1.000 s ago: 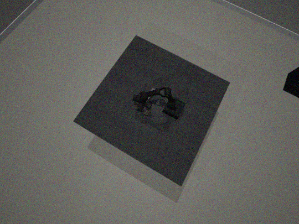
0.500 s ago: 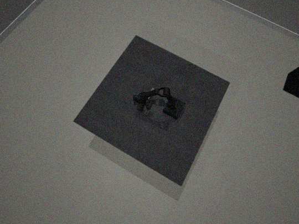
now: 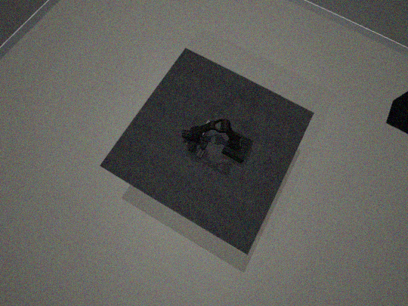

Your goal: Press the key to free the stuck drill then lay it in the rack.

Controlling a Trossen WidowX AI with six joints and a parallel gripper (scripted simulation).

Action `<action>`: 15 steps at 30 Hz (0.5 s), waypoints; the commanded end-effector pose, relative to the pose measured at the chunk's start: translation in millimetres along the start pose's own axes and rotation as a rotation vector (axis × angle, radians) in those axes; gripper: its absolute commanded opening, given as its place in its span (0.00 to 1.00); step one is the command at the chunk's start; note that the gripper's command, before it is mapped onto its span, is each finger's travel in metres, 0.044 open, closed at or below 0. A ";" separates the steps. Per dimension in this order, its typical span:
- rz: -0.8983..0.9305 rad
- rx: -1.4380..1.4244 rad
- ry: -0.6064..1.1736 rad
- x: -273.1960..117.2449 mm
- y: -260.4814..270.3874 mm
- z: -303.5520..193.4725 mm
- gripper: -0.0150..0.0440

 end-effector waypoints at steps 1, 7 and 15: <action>0.002 -0.001 0.009 7.9 0.8 -4.6 1.00; 0.002 0.001 0.002 7.4 0.3 -2.9 0.96; 0.002 0.001 0.002 7.4 0.3 -2.9 0.60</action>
Point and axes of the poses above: the point midway between the two fingers, 35 mm back from their tips, its own x axis out along the fingers, its own y axis across the jaws, z = x × y, the point moved 3 cm from there along -x, back along the fingers, and after that the axes turned 14 degrees about x, right-handed, at the moved point
